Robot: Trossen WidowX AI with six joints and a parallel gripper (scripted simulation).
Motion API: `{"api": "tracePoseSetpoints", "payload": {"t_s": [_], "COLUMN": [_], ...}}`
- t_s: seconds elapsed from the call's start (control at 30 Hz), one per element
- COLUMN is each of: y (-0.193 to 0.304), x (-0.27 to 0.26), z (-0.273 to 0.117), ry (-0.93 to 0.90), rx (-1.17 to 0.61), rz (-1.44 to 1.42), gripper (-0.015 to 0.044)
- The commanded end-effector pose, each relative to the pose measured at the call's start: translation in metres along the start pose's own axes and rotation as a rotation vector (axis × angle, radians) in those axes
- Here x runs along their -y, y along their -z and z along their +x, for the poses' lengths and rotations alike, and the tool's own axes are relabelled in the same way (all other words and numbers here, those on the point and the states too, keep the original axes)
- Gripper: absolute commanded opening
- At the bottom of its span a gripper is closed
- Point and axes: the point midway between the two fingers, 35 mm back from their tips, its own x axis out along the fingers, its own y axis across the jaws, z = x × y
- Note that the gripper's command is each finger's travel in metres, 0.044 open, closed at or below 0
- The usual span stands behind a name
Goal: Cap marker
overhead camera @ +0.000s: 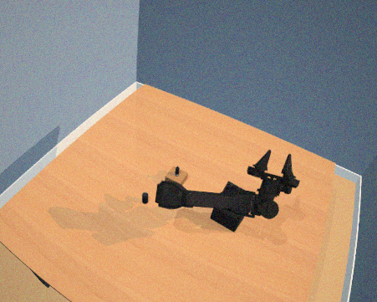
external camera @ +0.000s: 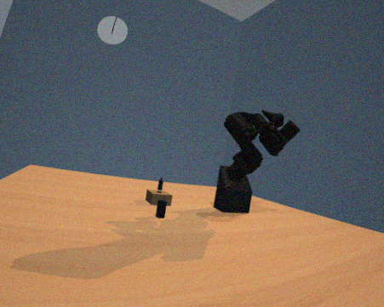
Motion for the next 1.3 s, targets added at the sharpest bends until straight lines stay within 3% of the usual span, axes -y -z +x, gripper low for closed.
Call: {"api": "tracePoseSetpoints", "payload": {"t_s": [0.0,0.2,0.47,0.77,1.27], "y": [0.001,0.022,0.057,0.101,0.17], "x": [0.0,0.02,0.064,0.139,0.274], "z": [0.001,0.035,0.08,0.103,0.068], "ry": [0.006,0.21,0.494,0.827,1.28], "rx": [-0.003,-0.085,-0.205,-0.405,-0.867], "rz": [-0.002,-0.074,-0.214,-0.426,-0.838], "gripper": [0.0374,0.0235,0.0235,0.0235,0.0235]}}
